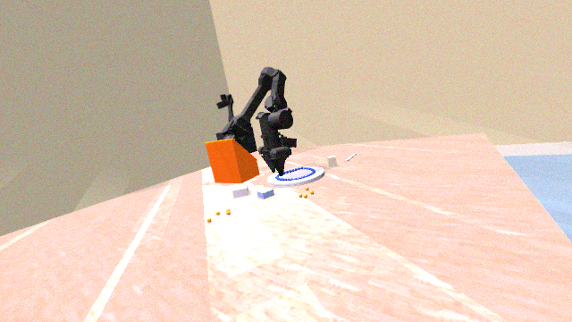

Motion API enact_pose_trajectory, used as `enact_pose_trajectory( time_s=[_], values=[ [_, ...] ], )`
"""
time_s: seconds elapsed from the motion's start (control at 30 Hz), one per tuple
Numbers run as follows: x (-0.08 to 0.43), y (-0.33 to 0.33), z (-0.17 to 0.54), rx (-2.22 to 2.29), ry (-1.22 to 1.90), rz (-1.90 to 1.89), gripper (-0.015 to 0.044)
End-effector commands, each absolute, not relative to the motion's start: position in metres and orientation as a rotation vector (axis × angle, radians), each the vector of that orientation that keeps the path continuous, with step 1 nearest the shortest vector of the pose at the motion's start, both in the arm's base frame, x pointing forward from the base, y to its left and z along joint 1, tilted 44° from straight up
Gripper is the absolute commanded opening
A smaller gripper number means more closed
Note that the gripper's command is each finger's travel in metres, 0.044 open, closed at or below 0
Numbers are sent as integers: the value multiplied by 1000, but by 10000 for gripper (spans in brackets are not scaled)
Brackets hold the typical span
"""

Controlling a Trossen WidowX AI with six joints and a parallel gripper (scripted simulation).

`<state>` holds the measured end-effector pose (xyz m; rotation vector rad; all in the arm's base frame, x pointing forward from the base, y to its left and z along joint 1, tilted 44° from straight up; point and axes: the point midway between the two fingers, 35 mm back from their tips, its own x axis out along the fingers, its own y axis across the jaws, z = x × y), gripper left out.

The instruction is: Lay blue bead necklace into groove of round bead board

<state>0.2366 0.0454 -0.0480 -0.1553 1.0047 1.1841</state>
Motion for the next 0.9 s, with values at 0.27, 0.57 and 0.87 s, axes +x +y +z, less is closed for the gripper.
enact_pose_trajectory(
  time_s=[0.27,0.57,0.87],
  values=[
    [237,43,-46,-154,1005,1184,440],
    [237,43,-46,-154,1005,1184,440],
    [275,58,-5,-52,1079,1112,204]
  ],
)
